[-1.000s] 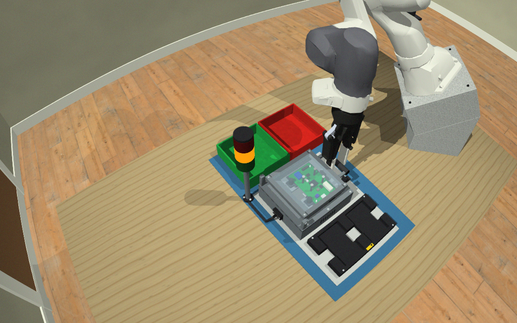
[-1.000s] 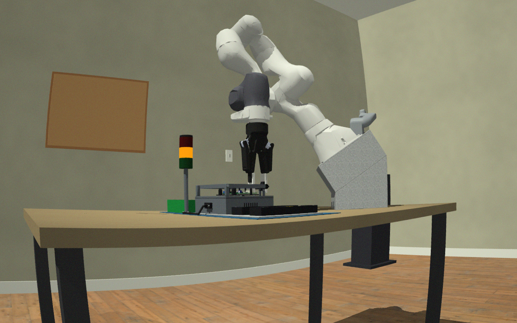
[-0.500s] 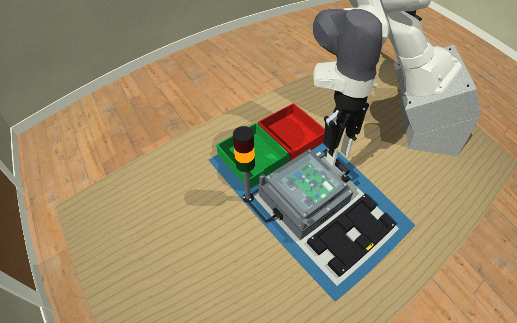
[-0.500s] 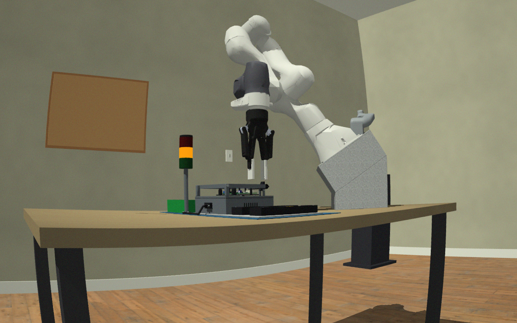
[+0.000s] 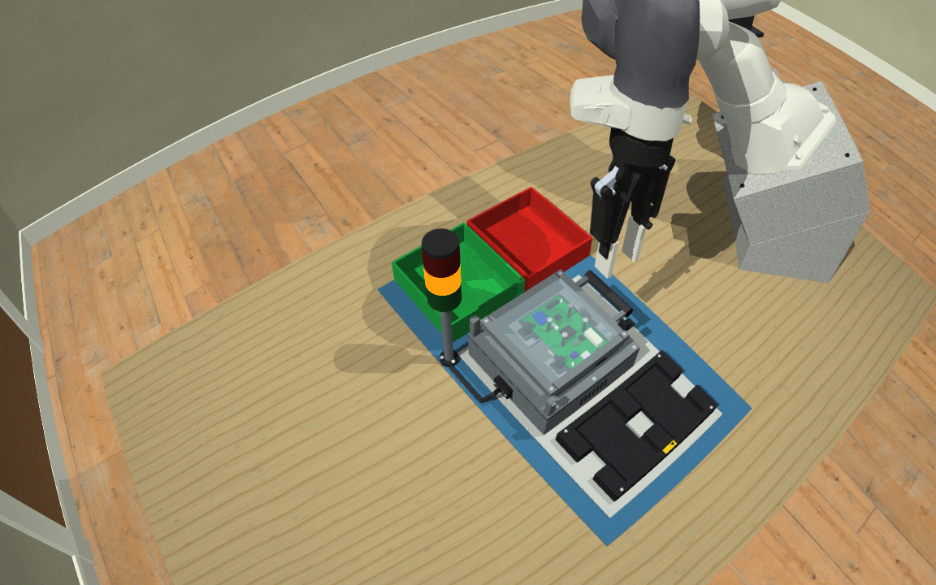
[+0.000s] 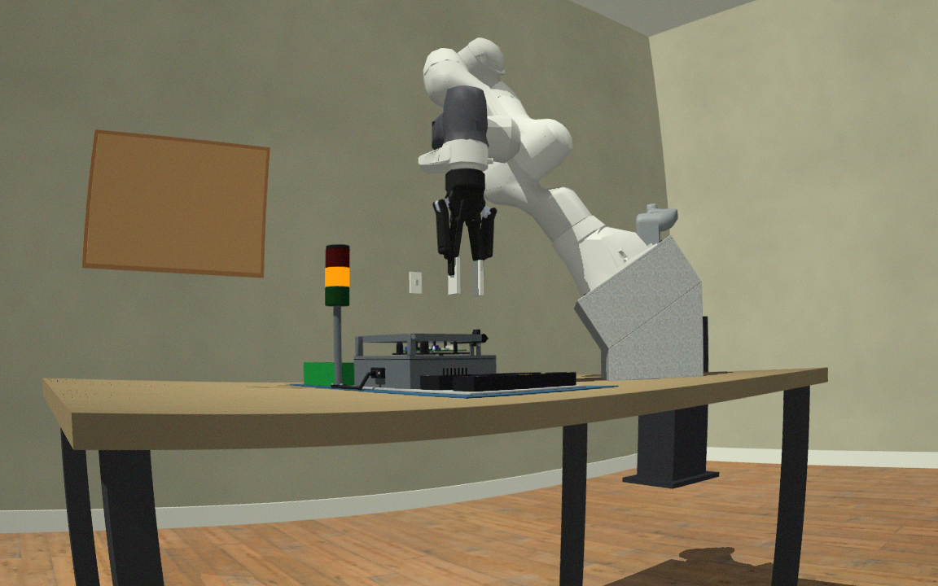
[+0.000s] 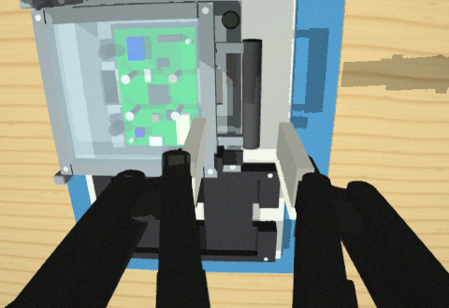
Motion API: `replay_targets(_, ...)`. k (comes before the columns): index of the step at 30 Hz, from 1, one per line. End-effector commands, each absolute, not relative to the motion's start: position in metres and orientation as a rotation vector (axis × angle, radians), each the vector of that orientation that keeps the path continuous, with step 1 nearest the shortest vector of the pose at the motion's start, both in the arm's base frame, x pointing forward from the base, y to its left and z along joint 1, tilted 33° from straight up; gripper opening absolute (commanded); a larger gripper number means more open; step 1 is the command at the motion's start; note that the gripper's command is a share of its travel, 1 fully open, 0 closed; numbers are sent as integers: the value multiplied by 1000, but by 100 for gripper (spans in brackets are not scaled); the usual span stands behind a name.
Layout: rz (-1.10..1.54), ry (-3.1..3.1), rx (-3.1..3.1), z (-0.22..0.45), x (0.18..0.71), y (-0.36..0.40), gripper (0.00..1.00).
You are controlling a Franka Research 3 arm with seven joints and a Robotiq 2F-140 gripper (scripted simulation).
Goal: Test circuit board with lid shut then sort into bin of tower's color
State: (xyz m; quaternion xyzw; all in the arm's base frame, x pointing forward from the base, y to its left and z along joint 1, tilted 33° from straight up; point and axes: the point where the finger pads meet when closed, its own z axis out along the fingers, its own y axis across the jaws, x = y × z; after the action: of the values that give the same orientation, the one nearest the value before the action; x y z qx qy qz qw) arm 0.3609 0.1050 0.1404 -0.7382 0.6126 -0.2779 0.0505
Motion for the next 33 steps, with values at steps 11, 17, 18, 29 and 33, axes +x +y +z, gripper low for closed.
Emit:
replay_targets(11, -864, 1832, -2328, 142, 355, 97, 100)
replay_targets(17, -864, 1832, -2328, 142, 355, 97, 100)
replay_targets(18, -864, 1832, -2328, 142, 355, 97, 100)
replay_targets(29, -864, 1832, -2328, 142, 355, 97, 100)
replay_targets(33, -864, 1832, -2328, 142, 355, 97, 100)
